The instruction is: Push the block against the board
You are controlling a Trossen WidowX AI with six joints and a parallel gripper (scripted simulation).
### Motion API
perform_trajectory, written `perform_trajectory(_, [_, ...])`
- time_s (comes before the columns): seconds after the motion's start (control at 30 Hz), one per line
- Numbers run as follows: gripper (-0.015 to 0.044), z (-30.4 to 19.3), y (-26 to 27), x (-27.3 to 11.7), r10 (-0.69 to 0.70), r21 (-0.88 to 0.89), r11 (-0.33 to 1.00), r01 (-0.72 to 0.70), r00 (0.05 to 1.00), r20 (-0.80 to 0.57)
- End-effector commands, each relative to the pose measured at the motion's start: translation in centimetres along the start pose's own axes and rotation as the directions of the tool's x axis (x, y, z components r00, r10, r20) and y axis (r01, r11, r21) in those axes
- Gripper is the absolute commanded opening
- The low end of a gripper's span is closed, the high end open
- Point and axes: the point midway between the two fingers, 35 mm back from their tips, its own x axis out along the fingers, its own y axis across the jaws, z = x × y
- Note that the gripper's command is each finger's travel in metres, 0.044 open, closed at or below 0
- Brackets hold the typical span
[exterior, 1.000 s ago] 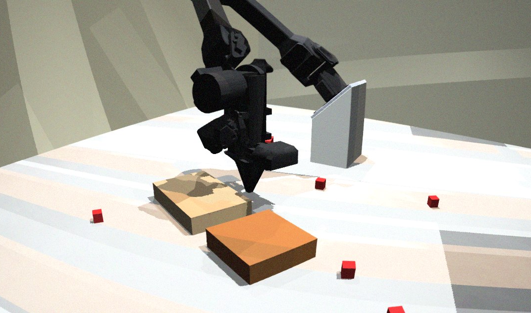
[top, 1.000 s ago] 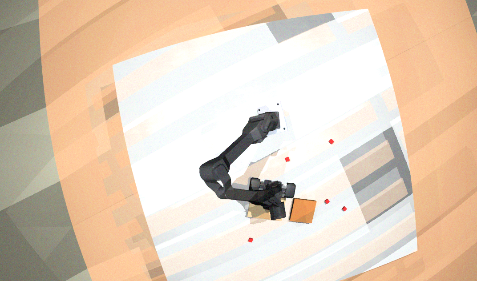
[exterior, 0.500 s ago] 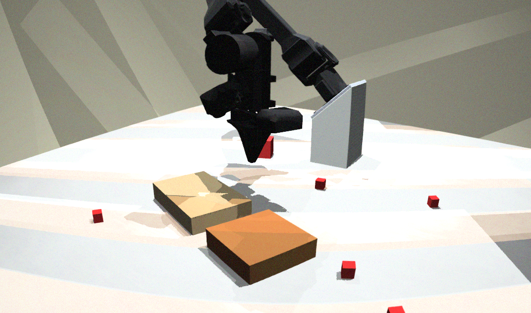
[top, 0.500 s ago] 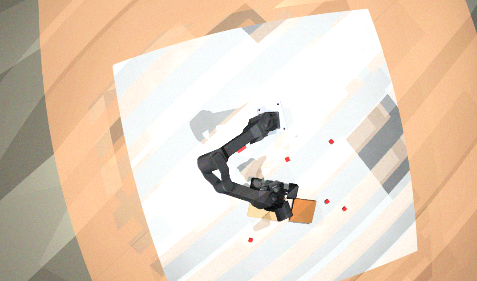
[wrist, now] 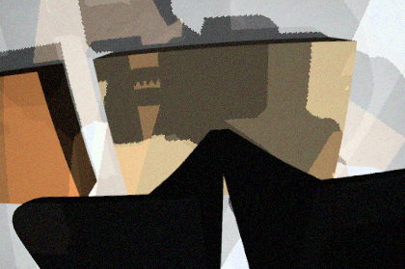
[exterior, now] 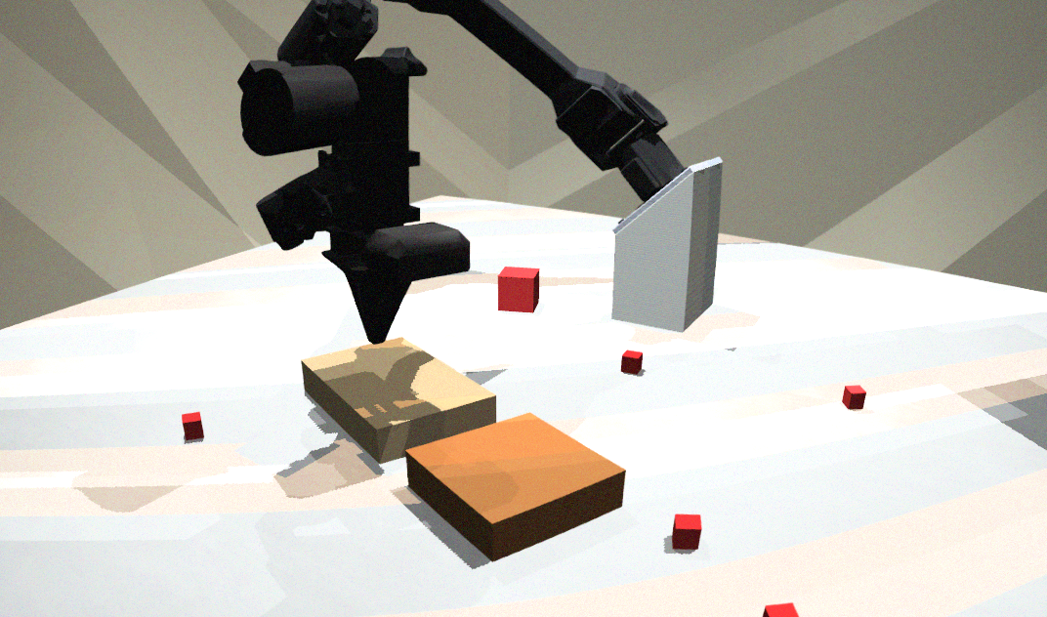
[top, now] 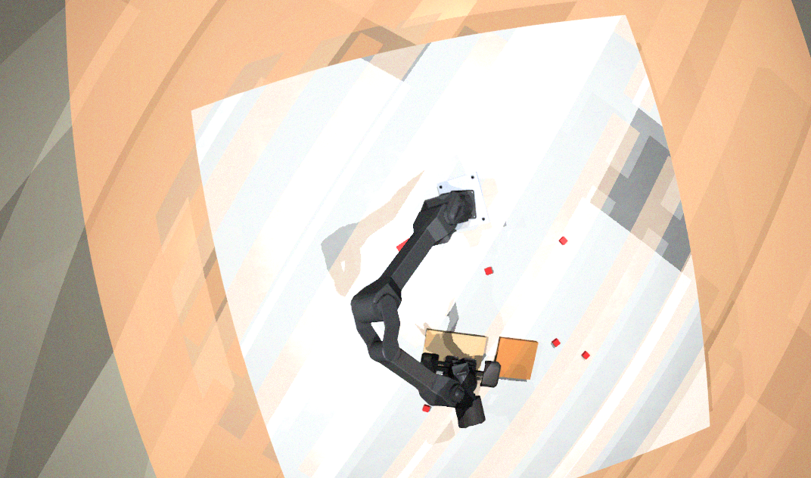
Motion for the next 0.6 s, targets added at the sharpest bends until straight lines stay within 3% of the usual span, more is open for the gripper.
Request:
perform_trajectory(0.0, [0.0000,3.4,-0.4,0.1,-0.004,-0.003,1.000,0.004,1.000,-0.001])
perform_trajectory(0.23, [0.0000,6.5,-1.0,0.6,-0.007,-0.003,1.000,0.007,1.000,0.000])
perform_trajectory(0.37, [0.0000,6.5,-1.1,5.5,-0.009,-0.003,1.000,0.009,1.000,0.001])
perform_trajectory(0.57, [0.0000,6.5,-1.1,5.8,-0.009,-0.003,1.000,0.009,1.000,0.001])
